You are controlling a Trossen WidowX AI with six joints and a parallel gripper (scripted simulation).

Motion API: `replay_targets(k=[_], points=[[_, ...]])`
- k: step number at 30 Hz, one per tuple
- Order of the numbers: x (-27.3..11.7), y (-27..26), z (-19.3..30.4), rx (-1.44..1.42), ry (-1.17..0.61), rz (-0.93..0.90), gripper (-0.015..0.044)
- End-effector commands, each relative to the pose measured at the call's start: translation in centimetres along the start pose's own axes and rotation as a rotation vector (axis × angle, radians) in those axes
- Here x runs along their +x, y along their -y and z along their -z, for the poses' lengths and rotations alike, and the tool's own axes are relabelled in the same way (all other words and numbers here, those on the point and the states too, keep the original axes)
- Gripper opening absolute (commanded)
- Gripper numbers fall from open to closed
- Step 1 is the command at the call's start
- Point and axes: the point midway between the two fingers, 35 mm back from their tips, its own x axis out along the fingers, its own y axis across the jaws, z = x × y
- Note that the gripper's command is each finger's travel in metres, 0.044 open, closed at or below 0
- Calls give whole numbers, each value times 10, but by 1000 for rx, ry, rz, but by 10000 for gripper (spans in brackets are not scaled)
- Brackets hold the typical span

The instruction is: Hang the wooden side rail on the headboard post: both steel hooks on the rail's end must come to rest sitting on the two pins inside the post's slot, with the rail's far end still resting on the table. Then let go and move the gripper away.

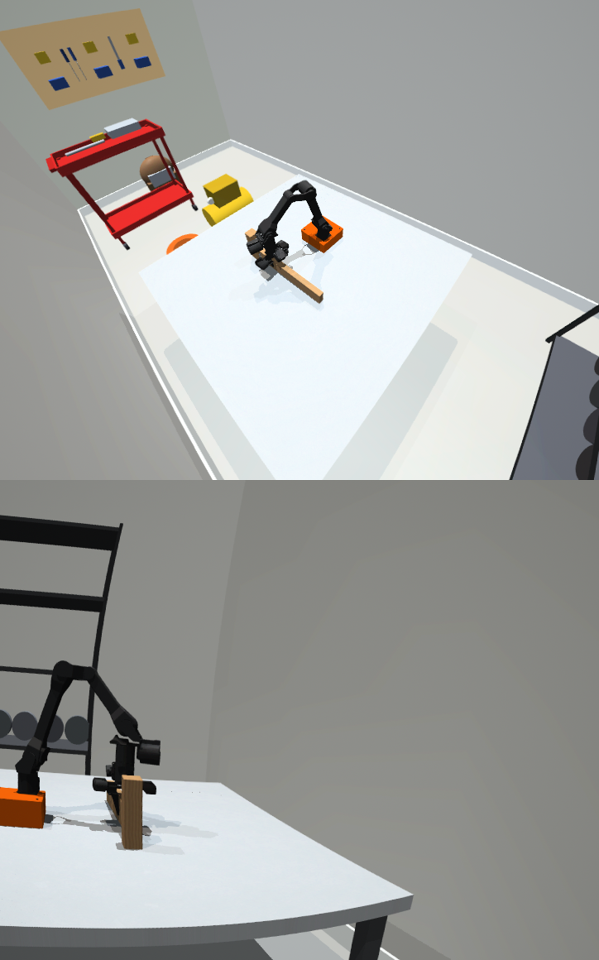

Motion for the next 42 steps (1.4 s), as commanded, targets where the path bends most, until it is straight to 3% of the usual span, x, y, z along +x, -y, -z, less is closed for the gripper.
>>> replay_targets(k=[1,42], points=[[-1,2,2,-6,-2,8,0],[-2,1,6,-6,-2,8,0]])
